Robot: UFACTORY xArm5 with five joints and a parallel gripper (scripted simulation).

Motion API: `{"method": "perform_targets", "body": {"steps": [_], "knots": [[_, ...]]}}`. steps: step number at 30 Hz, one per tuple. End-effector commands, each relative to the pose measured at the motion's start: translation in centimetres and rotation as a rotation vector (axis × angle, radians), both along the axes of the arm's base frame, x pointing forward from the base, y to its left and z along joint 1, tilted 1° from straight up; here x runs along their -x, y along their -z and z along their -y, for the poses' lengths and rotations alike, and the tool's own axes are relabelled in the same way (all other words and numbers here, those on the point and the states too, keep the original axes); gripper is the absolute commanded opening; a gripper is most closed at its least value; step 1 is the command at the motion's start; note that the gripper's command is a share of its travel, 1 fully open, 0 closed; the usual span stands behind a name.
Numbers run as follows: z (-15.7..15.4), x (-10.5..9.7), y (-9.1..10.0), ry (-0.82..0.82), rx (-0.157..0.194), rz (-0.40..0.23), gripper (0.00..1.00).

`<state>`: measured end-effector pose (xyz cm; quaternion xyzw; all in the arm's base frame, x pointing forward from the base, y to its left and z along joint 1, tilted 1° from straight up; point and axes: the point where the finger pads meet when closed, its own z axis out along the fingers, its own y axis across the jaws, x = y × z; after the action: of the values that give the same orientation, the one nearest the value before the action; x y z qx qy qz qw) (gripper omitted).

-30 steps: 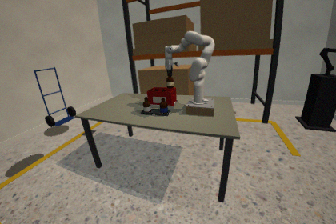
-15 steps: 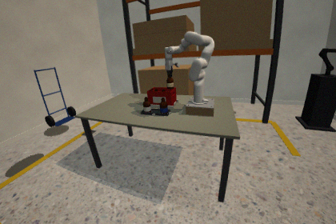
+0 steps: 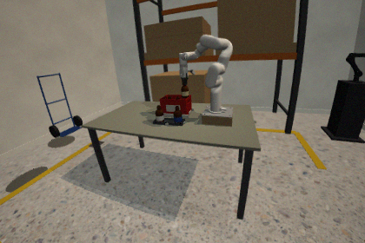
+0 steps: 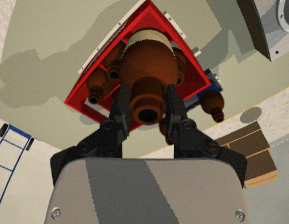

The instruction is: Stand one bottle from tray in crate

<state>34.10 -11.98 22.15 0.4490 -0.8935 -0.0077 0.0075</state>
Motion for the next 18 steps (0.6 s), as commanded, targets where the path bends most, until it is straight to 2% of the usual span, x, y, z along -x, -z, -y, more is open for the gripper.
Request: {"method": "perform_targets", "body": {"steps": [1, 18], "knots": [[0.06, -0.09, 0.3, 0.0, 0.001, 0.004, 0.0], [0.11, -0.07, 1.19, 0.0, 0.001, 0.004, 0.0]]}}
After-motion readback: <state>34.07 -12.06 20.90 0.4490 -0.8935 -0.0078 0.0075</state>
